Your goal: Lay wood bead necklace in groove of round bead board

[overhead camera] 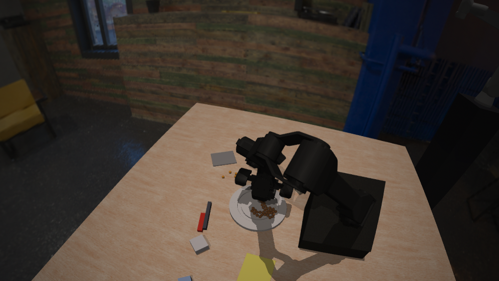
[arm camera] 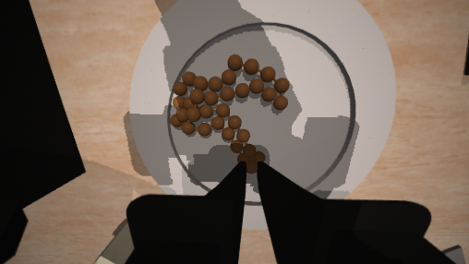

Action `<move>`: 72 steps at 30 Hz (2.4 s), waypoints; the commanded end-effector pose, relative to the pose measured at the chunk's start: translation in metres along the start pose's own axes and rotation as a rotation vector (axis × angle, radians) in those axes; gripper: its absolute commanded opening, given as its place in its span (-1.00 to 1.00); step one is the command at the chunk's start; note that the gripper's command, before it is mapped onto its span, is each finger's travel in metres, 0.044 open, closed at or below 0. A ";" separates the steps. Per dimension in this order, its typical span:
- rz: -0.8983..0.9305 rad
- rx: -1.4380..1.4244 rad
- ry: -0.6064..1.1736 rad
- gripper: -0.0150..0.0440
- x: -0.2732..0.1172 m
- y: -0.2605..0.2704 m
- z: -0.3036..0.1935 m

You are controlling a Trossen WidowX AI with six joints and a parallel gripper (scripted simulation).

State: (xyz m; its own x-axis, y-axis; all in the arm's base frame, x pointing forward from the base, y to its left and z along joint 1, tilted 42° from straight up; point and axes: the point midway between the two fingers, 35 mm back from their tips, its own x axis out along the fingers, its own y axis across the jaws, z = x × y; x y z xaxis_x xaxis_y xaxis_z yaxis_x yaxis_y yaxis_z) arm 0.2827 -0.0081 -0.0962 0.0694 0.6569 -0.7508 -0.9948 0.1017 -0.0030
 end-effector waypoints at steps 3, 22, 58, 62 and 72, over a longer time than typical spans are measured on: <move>0.009 0.001 0.002 -0.49 0.002 0.017 -0.017; 0.009 0.001 0.000 -0.49 0.008 0.029 -0.029; 0.009 0.001 0.000 1.00 0.002 0.028 -0.031; 0.009 0.001 0.000 1.00 0.002 0.028 -0.031; 0.009 0.001 0.000 1.00 0.002 0.028 -0.031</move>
State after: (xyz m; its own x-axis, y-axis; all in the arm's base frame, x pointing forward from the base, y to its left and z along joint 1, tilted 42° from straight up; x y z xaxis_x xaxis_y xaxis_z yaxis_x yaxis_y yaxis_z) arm 0.2525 -0.0267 -0.1179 0.0620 0.6589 -0.7496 -0.9949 0.1010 0.0064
